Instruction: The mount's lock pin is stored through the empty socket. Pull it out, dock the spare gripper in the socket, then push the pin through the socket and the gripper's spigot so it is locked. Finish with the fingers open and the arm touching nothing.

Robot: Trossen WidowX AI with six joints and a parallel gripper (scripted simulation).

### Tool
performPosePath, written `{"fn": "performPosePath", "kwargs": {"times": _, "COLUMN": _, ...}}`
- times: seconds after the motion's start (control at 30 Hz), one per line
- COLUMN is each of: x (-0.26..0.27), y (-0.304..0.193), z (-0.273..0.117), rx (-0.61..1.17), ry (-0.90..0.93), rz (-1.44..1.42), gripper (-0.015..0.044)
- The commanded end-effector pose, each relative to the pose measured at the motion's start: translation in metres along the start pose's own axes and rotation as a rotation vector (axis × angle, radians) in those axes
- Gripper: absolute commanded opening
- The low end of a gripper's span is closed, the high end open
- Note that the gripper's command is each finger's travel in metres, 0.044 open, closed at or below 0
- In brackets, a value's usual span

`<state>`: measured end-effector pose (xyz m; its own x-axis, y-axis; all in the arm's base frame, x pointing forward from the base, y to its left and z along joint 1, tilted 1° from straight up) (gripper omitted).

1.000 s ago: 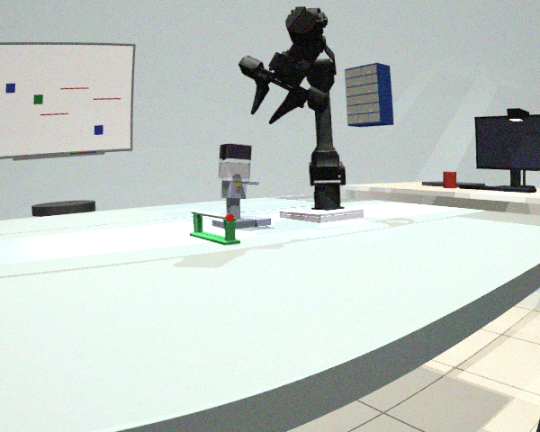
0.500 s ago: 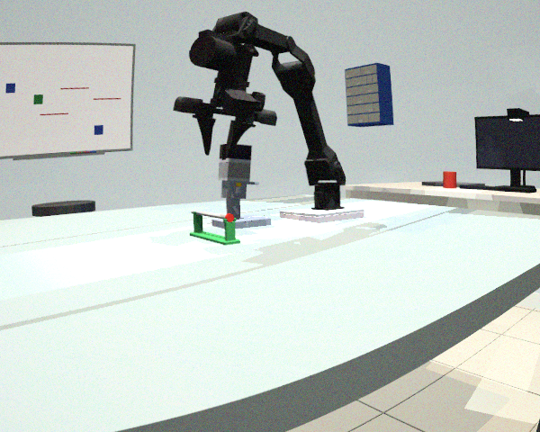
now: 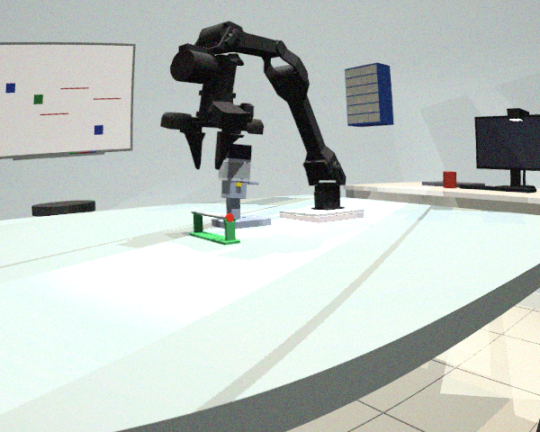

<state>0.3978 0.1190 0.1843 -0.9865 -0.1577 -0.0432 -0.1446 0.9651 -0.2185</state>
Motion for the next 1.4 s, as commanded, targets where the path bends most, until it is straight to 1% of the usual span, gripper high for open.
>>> {"fn": "performPosePath", "kwargs": {"times": 0.0, "x": -0.001, "y": 0.006, "z": 0.024, "rx": 0.022, "ry": 0.026, "rz": -0.03, "gripper": 0.018}}
{"fn": "performPosePath", "kwargs": {"times": 0.23, "x": 0.002, "y": 0.011, "z": 0.059, "rx": 0.052, "ry": 0.048, "rz": -0.067, "gripper": 0.018}}
{"fn": "performPosePath", "kwargs": {"times": 1.37, "x": 0.003, "y": 0.022, "z": 0.109, "rx": 0.054, "ry": 0.05, "rz": -0.071, "gripper": 0.018}}
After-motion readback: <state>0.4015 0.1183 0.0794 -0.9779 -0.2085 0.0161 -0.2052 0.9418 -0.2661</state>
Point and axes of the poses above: the point midway between the two fingers, 35 mm back from their tips, its own z axis out along the fingers, its own x axis across the jaws, y = z × x, the point moved 3 cm from there along -z, back along the fingers, and after that the axes turned 13 degrees about -z, right-handed, at the moved point
